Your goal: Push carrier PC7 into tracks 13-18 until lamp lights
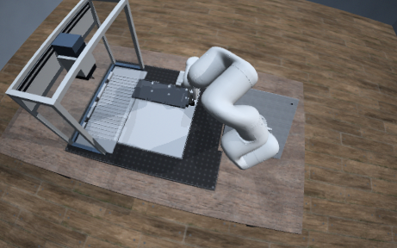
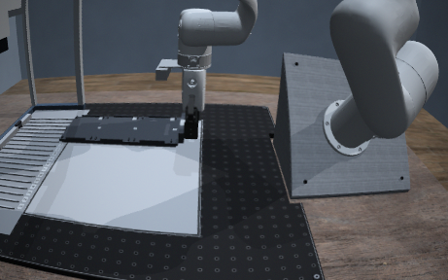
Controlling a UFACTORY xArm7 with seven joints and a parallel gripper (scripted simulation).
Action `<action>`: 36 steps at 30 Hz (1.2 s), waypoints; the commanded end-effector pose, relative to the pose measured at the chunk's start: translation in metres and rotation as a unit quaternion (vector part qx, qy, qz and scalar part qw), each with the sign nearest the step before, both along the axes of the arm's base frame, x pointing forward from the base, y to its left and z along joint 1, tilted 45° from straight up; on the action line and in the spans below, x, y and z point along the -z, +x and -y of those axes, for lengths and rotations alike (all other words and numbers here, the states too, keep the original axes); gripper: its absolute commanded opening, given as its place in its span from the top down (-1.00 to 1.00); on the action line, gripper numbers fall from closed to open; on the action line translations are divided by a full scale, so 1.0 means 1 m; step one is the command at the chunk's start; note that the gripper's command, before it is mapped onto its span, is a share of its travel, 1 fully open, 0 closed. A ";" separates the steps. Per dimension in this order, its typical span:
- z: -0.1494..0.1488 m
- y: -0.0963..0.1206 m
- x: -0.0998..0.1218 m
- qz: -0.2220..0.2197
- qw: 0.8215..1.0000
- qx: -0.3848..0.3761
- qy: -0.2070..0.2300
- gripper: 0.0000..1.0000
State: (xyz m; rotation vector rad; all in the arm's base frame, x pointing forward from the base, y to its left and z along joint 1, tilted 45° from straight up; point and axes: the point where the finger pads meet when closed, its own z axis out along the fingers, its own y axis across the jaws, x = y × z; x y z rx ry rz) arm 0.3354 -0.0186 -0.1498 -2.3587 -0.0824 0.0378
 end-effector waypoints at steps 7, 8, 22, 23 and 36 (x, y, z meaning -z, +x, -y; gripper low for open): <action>0.002 0.010 0.000 0.001 1.000 0.001 -0.002 -0.63; 0.002 0.011 0.000 0.001 1.000 0.001 -0.002 -0.63; 0.001 0.023 0.000 0.001 1.000 0.001 -0.002 -0.63; 0.001 0.024 0.000 0.001 1.000 0.001 -0.002 -0.63; 0.000 0.035 0.000 0.001 1.000 0.001 -0.002 -0.63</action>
